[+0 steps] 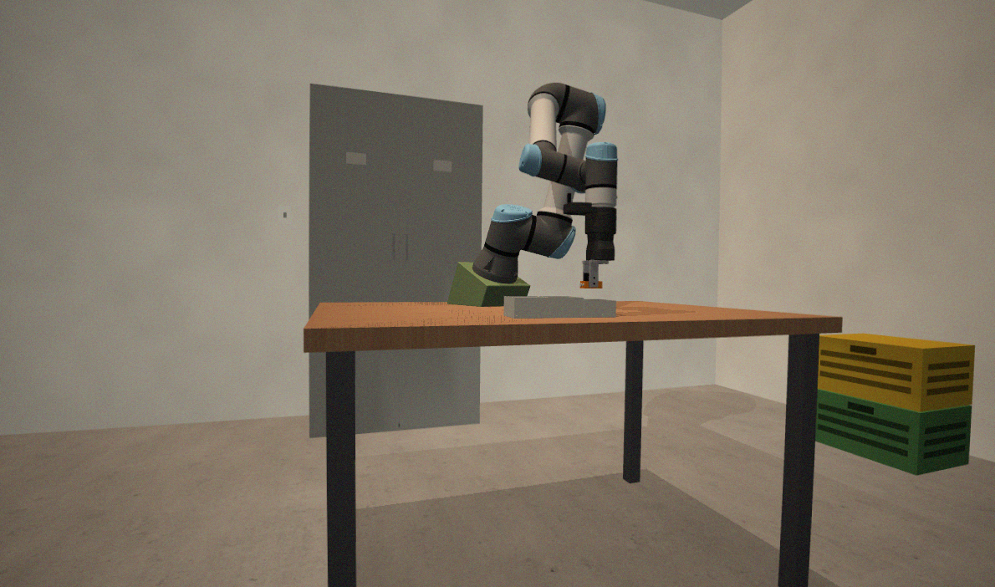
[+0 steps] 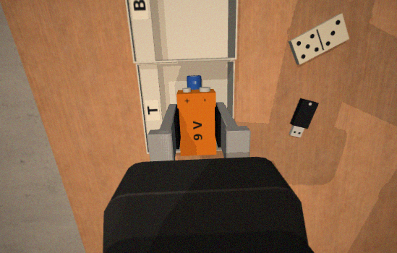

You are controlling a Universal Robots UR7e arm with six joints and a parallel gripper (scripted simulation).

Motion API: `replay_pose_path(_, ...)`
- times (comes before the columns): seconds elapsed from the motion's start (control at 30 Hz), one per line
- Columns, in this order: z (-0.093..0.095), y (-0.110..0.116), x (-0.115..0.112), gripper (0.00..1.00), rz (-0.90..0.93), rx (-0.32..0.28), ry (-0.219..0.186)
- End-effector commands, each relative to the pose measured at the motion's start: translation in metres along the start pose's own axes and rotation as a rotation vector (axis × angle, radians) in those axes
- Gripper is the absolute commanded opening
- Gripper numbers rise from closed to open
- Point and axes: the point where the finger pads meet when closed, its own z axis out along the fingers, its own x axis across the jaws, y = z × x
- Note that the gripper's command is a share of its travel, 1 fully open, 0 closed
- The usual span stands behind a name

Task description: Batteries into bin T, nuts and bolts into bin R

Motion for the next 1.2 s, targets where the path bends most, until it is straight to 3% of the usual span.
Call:
replay_pose_path(0.0,0.000,0.000,0.001,0.50,0.000,-0.001,0.000)
replay_pose_path(0.67,0.036,0.001,0.004,0.50,0.000,-0.001,0.005)
replay_pose_path(1.17,0.037,0.001,-0.003,0.50,-0.001,-0.001,-0.001)
